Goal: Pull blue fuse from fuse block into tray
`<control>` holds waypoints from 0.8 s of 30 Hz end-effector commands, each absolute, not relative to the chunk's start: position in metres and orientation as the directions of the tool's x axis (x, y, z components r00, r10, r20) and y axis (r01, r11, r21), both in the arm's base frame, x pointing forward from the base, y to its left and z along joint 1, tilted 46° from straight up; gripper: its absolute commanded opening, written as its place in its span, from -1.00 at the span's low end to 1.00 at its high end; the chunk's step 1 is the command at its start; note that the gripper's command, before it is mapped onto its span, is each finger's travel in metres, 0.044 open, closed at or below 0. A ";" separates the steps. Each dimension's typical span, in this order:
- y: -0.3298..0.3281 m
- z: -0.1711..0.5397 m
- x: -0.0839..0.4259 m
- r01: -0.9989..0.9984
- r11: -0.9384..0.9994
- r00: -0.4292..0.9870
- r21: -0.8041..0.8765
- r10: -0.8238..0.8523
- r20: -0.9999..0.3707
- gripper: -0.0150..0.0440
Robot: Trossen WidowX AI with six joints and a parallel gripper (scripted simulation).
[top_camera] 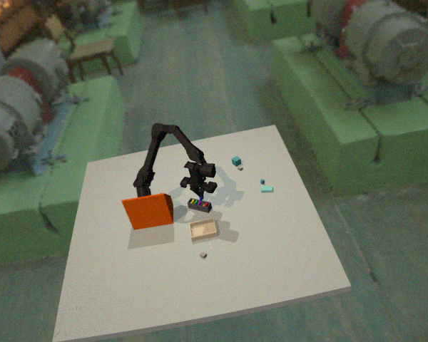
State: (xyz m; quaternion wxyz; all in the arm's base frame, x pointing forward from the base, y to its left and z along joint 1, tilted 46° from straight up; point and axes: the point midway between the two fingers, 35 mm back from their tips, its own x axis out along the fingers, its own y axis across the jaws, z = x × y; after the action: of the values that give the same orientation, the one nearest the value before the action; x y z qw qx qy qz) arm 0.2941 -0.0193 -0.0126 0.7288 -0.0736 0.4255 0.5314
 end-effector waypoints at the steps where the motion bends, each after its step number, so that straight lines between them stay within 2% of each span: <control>1: -0.037 -0.029 0.295 -0.833 0.429 0.069 0.350 0.707 -0.704 -0.49; 24: -0.123 -0.120 0.275 -0.834 0.427 0.068 0.348 0.707 -0.704 -0.49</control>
State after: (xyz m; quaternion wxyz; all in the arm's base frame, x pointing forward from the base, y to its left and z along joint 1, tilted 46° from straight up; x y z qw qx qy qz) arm 0.2828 -0.1107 -0.1017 0.7291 -0.0765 0.4301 0.5269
